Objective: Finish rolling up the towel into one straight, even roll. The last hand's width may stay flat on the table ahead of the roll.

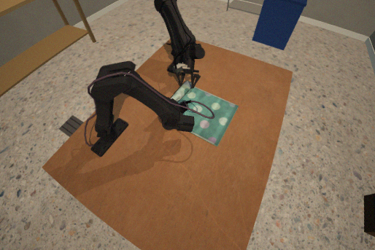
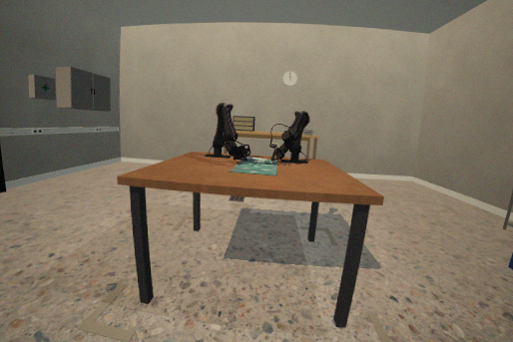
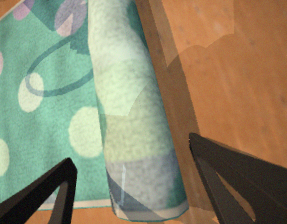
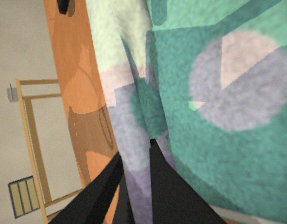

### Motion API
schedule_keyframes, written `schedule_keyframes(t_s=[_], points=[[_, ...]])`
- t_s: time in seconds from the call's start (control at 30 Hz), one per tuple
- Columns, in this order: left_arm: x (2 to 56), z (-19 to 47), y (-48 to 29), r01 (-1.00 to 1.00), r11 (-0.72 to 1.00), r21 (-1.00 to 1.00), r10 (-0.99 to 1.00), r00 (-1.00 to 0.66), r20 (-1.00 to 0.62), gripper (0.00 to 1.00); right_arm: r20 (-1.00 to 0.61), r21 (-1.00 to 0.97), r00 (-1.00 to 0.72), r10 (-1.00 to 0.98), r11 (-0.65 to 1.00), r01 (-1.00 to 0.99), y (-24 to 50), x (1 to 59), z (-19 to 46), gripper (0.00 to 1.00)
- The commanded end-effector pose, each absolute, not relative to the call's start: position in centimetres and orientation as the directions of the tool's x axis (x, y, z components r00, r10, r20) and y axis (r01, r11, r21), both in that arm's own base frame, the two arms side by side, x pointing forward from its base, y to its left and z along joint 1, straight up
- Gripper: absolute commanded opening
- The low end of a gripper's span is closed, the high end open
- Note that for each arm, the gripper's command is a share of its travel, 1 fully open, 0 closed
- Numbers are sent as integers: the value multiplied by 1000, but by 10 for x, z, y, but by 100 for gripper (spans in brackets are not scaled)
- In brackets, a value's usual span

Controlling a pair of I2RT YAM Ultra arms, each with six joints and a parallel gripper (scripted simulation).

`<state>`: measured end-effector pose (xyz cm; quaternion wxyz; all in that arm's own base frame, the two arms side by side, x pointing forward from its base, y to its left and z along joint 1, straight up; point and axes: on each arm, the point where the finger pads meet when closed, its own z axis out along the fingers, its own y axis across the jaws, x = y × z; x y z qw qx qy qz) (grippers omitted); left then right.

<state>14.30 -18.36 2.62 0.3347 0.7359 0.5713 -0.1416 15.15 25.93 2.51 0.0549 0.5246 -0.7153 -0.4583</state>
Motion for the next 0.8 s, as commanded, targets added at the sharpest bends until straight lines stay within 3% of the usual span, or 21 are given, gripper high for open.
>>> schedule_keyframes(t_s=[0.0, 0.13, 0.2, 0.5, 0.77], points=[[144, 25, -190, 931, -125, 342, 730, 320, -604, 81, -403, 705, -437, -804, 31, -709, 259, 158, 22, 18], [144, 23, -190, 931, -125, 342, 730, 320, -604, 64, -403, 705, -437, -804, 31, -709, 259, 158, 22, 18], [144, 23, -190, 931, -125, 342, 730, 320, -604, 64, -403, 705, -437, -804, 31, -709, 259, 158, 22, 18], [144, 22, -190, 931, -125, 342, 730, 320, -604, 29, -403, 705, -437, -804, 31, -709, 259, 158, 22, 18], [144, 22, -190, 931, -125, 342, 730, 320, -604, 22, -403, 705, -437, -804, 31, -709, 259, 158, 22, 18]])
